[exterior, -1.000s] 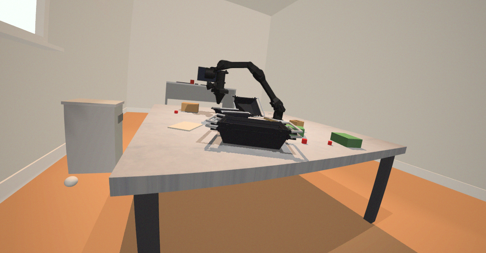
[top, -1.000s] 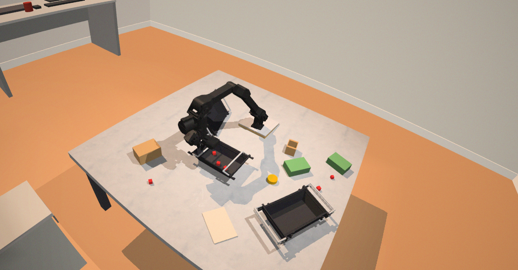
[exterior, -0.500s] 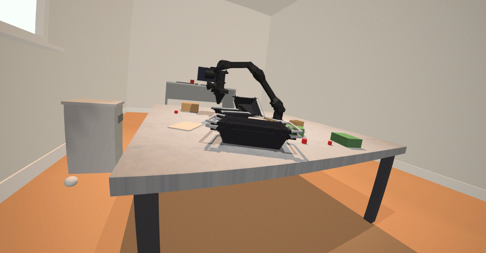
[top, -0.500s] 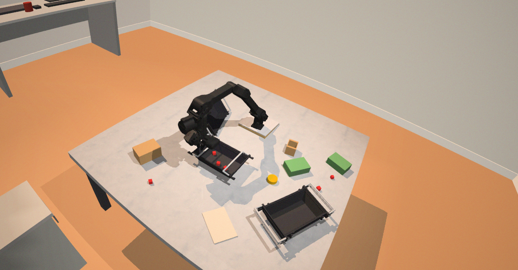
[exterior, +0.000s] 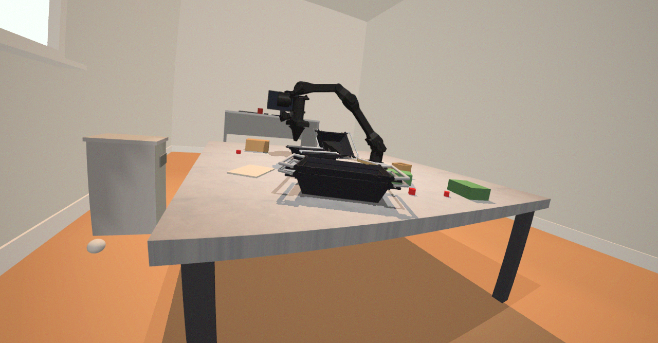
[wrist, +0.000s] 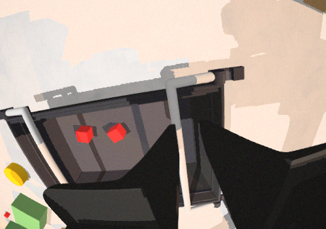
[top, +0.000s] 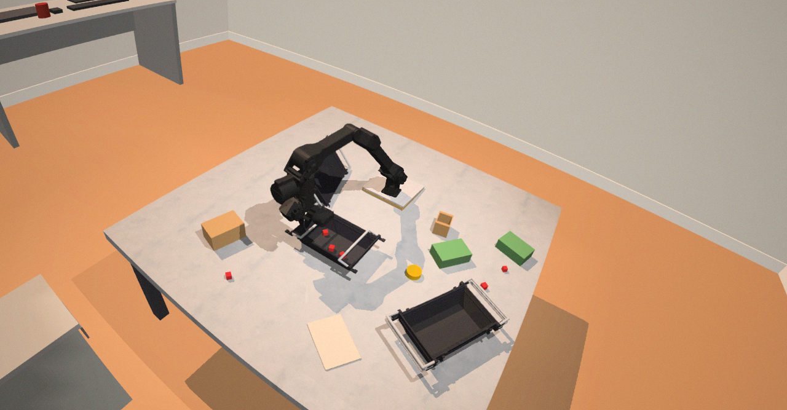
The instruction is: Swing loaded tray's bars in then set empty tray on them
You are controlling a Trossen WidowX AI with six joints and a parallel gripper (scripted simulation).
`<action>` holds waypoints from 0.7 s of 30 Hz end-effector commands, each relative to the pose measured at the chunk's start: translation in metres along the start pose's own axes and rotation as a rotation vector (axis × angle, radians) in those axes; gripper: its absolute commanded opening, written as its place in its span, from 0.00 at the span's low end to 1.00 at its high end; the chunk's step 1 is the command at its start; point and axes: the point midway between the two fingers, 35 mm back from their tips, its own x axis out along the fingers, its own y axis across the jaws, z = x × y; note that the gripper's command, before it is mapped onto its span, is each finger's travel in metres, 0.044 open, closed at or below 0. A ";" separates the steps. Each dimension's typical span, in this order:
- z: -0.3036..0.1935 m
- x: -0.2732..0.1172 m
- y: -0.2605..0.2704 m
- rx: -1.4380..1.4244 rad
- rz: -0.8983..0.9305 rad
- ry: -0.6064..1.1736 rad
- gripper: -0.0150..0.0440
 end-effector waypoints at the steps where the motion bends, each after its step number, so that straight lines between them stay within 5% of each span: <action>1: 0.000 0.000 0.000 0.000 0.000 0.000 0.39; 5: 0.000 0.000 0.000 0.000 0.000 0.000 0.26; 13: -0.002 -0.001 -0.002 0.021 0.000 0.000 0.25; 21: -0.086 -0.054 -0.093 0.956 -0.006 -0.020 0.25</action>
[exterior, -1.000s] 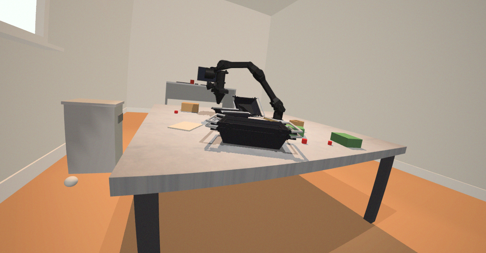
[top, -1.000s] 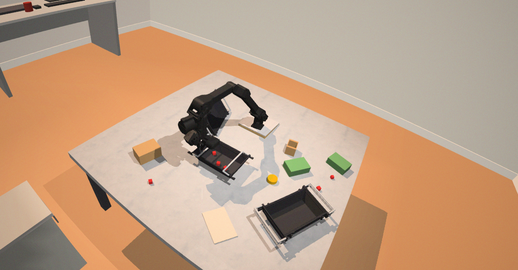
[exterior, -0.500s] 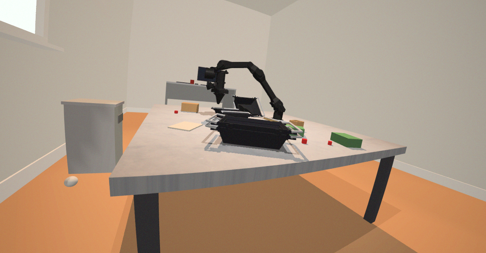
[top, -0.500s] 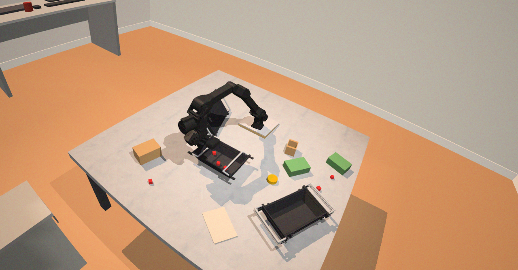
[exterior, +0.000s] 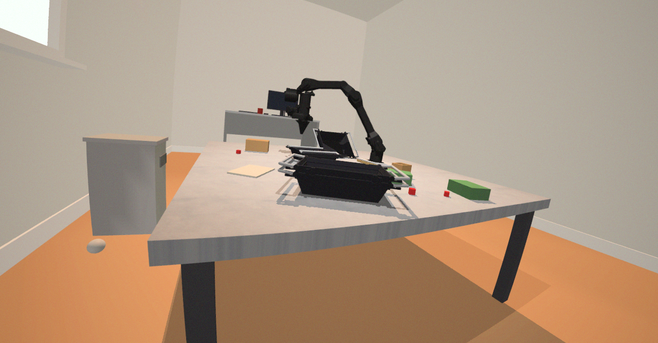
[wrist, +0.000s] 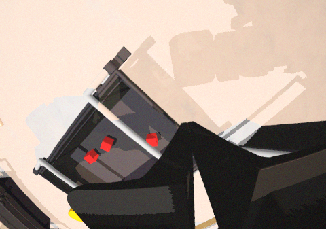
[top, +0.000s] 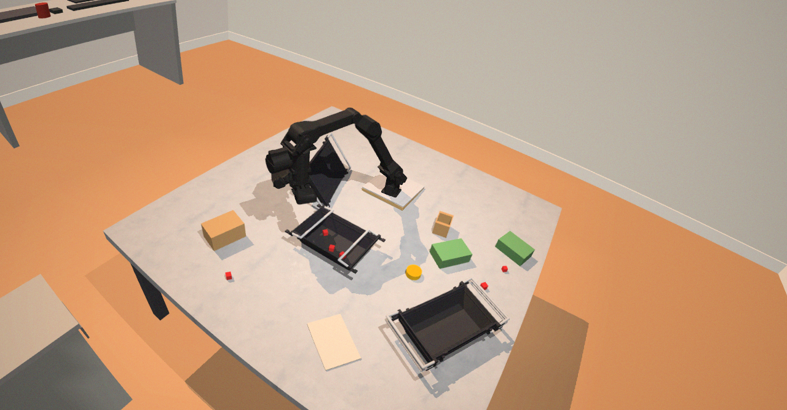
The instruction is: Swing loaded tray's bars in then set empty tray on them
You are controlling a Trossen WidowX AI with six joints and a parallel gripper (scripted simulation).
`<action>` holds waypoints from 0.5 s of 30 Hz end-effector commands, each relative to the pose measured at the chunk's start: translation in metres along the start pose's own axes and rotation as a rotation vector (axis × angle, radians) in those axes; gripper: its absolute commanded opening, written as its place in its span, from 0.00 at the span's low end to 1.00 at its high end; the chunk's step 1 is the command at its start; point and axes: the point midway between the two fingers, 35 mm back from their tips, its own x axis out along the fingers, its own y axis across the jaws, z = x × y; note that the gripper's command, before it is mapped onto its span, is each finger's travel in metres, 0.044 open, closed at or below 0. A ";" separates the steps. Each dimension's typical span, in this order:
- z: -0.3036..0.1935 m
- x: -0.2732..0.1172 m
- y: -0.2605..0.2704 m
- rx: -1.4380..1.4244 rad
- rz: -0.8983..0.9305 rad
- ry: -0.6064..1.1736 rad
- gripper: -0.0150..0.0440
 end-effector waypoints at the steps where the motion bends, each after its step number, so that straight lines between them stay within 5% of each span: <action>1: -0.016 -0.027 -0.062 0.466 -0.003 -0.015 0.25; 15: -0.127 -0.081 -0.200 1.973 0.005 -0.057 0.25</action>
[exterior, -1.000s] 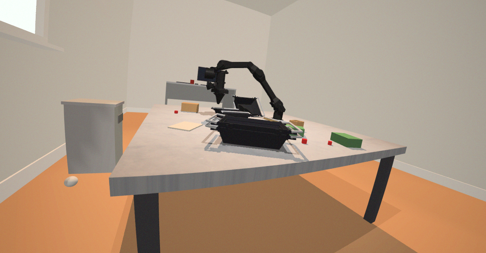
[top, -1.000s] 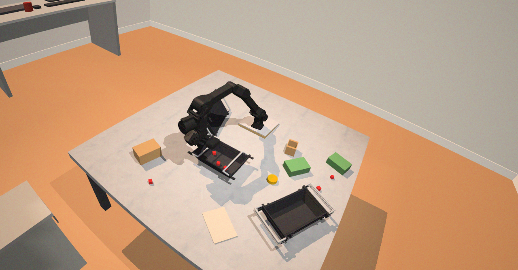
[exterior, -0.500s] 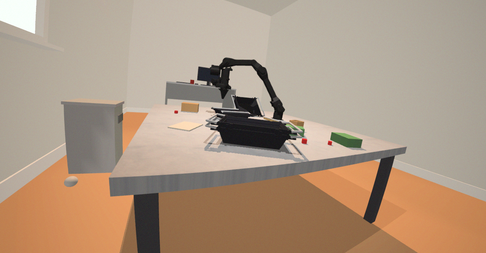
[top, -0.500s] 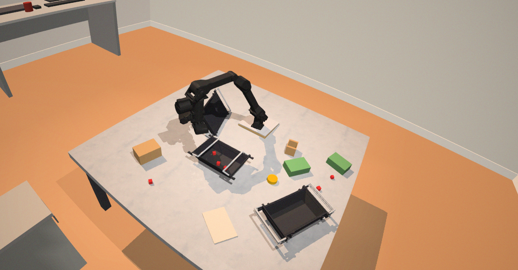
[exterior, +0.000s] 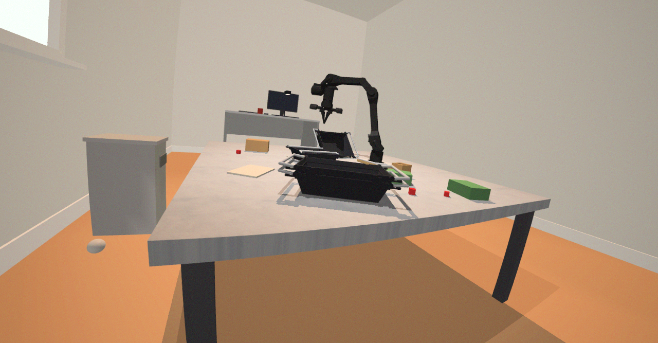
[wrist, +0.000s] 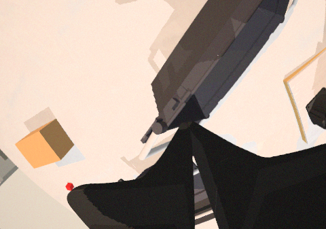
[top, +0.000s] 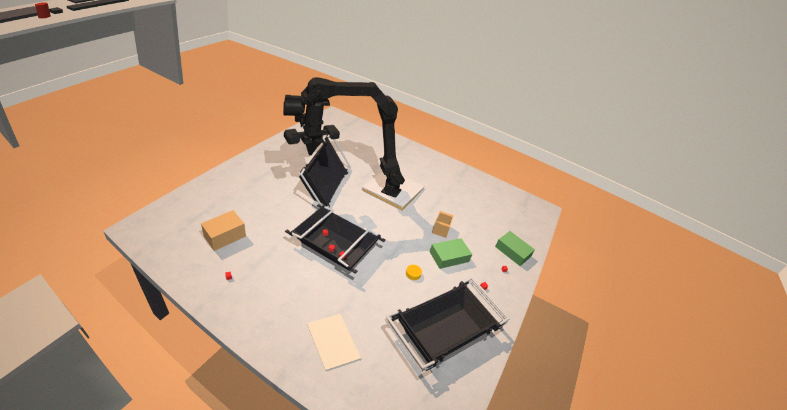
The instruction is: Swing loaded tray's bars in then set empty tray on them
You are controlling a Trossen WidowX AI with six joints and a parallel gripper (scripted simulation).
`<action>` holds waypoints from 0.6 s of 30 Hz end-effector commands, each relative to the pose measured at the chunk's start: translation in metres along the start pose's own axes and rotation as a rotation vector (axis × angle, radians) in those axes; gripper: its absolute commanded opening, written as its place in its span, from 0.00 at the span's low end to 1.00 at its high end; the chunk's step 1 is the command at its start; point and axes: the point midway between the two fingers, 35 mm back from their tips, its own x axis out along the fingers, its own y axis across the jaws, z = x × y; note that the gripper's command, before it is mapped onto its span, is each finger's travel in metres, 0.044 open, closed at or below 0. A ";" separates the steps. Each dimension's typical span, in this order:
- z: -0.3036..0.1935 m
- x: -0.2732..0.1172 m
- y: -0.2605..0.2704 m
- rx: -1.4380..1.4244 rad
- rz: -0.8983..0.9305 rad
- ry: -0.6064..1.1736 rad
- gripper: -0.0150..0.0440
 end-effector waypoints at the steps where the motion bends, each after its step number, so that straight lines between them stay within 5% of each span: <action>1: 0.034 -0.016 -0.059 0.604 -0.004 -0.020 0.25; 18: 0.042 -0.006 -0.073 0.749 -0.010 -0.024 0.25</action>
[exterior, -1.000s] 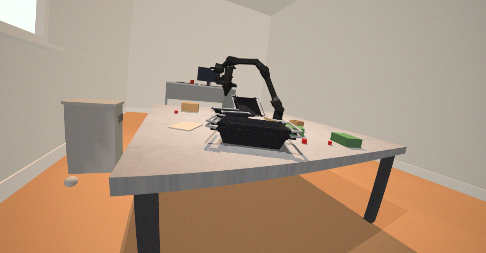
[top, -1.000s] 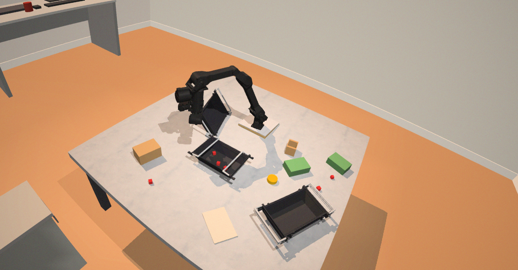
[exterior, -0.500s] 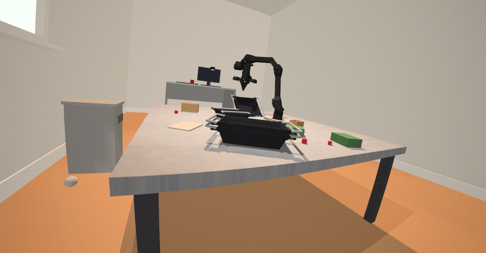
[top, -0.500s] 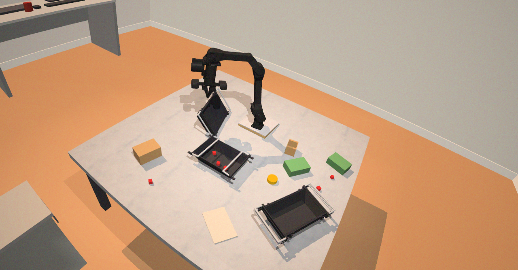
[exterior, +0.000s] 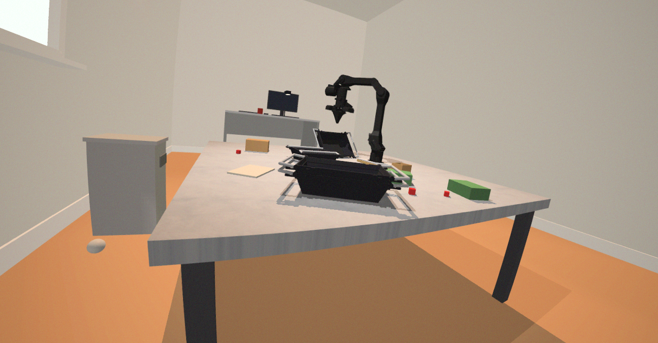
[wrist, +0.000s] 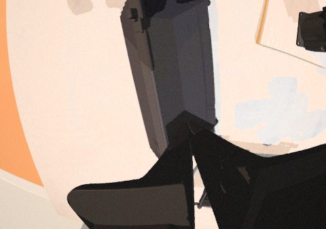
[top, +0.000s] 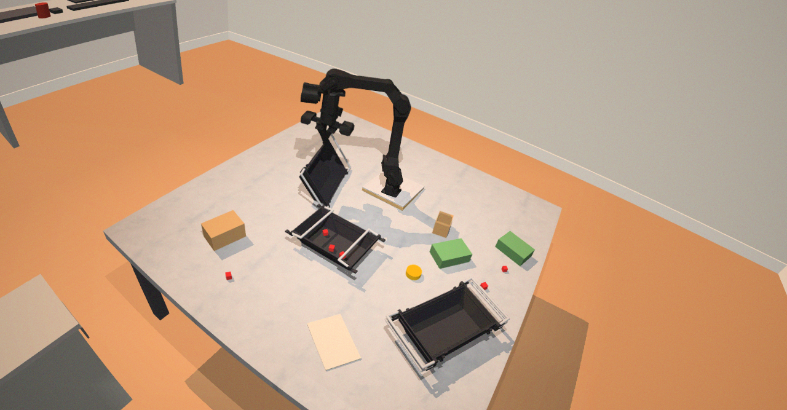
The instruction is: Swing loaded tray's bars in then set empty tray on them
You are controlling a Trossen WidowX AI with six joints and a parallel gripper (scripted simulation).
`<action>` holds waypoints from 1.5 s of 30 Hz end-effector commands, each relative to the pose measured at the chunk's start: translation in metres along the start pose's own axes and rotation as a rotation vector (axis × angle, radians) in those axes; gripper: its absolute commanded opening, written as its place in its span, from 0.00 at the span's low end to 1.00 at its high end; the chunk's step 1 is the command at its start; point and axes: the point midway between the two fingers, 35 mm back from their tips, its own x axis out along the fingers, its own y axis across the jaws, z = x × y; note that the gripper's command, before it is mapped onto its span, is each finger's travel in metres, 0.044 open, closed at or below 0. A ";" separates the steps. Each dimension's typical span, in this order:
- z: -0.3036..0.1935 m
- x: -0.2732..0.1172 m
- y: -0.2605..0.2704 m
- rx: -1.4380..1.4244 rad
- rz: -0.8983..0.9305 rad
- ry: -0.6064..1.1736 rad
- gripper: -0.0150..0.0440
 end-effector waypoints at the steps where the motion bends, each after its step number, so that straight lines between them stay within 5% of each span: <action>1: 0.000 0.011 0.000 0.007 -0.008 -0.004 0.25; 17: 0.001 0.073 -0.003 0.003 -0.046 -0.013 0.25; 45: 0.001 0.075 0.041 0.003 -0.043 -0.014 0.25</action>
